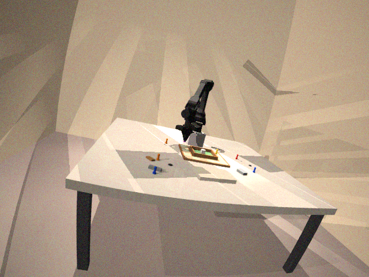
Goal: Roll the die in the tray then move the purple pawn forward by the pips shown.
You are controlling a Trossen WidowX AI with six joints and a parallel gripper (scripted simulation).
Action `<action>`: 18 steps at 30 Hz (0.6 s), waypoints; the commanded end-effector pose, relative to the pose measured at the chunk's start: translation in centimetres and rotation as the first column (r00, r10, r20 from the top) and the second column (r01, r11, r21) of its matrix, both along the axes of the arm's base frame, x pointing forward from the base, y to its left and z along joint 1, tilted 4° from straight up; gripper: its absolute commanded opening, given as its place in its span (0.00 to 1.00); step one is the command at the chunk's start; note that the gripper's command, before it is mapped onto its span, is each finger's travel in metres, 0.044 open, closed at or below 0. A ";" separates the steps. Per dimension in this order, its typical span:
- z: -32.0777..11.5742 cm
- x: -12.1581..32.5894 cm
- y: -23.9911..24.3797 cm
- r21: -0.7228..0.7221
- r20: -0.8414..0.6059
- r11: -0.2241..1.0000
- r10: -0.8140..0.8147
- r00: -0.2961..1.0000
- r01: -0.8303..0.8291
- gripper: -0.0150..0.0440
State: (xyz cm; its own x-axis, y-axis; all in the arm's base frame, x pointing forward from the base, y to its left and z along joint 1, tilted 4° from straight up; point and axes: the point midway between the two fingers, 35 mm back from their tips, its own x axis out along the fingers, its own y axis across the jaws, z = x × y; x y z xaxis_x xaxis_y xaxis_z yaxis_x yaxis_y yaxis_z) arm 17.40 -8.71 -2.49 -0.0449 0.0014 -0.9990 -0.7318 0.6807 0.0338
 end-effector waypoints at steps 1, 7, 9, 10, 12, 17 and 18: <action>-1.4 -0.4 0.1 -0.001 -0.010 1.000 0.002 1.000 -0.002 0.25; -1.6 -0.4 0.1 -0.001 -0.010 1.000 0.002 1.000 -0.002 0.25; -1.8 -0.4 0.0 -0.001 -0.010 1.000 0.002 1.000 -0.002 0.25; -1.9 -0.4 0.0 -0.001 -0.010 1.000 0.002 1.000 -0.002 0.25; -2.3 -0.5 0.0 -0.001 -0.010 1.000 0.002 1.000 -0.002 0.25; -3.0 -0.5 0.1 -0.001 -0.010 1.000 0.002 1.000 -0.002 0.25; -3.1 -0.5 0.1 -0.001 -0.010 1.000 0.002 1.000 -0.002 0.25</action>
